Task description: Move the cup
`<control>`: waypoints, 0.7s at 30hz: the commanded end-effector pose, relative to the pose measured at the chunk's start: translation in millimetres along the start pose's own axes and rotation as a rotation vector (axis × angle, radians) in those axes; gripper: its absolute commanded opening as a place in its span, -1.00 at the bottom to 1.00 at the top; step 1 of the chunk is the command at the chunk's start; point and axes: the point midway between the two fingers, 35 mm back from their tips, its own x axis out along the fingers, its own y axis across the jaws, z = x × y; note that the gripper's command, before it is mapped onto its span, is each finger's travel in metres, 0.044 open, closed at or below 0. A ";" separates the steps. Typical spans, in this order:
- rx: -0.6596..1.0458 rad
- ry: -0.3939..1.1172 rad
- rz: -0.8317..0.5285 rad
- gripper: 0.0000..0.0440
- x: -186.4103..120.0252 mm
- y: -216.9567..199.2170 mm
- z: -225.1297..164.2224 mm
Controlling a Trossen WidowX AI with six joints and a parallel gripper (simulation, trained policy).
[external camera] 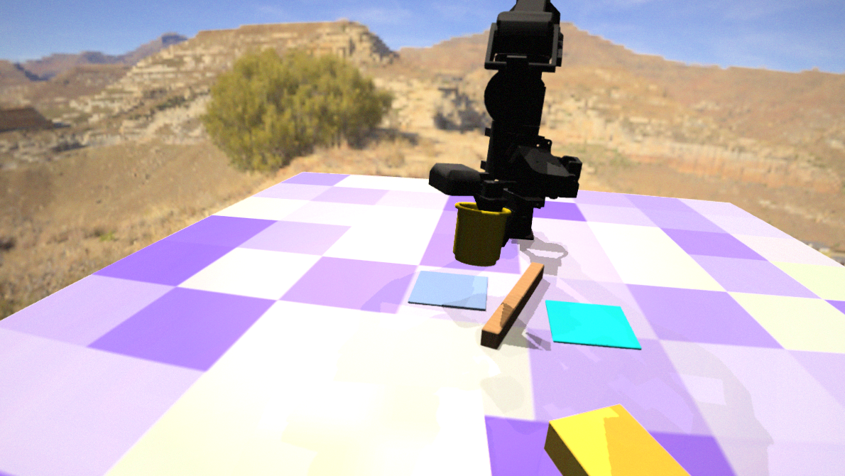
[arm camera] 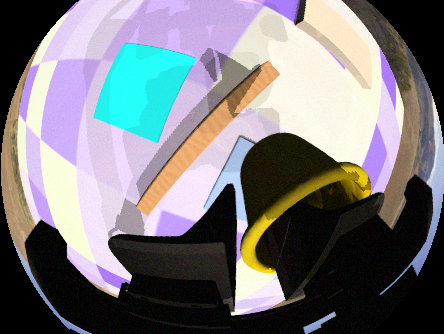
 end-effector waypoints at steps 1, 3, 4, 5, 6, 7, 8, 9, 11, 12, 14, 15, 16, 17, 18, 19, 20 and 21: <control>-0.011 -0.025 -0.008 -0.97 -4.6 3.4 10.2; -0.022 -0.034 -0.012 -0.98 -5.6 7.2 15.8; -0.027 -0.039 -0.014 -0.99 -5.9 9.2 18.6; -0.032 -0.043 -0.016 -0.99 -6.2 11.3 21.4; -0.037 -0.047 -0.018 -1.00 -6.4 13.4 24.1; -0.043 -0.052 -0.019 -1.00 -6.6 15.5 26.8; -0.048 -0.056 -0.021 -1.00 -6.7 17.8 29.5; -0.053 -0.060 -0.022 -1.00 -6.8 20.1 32.2; -0.063 -0.068 -0.024 -1.00 -6.7 24.9 37.4; -0.068 -0.072 -0.025 -1.00 -6.6 27.4 40.0; -0.077 -0.079 -0.027 -1.00 -6.3 32.5 45.0; -0.082 -0.083 -0.028 -1.00 -6.0 35.2 47.5; -0.087 -0.086 -0.028 -1.00 -5.7 37.9 49.9; -0.091 -0.089 -0.029 -1.00 -5.3 40.7 52.3; -0.096 -0.092 -0.029 -1.00 -4.9 43.6 54.7; -0.101 -0.095 -0.030 -1.00 -4.4 46.5 57.1; -0.105 -0.098 -0.030 -1.00 -3.9 49.5 59.4; -0.110 -0.101 -0.030 -1.00 -3.3 52.6 61.6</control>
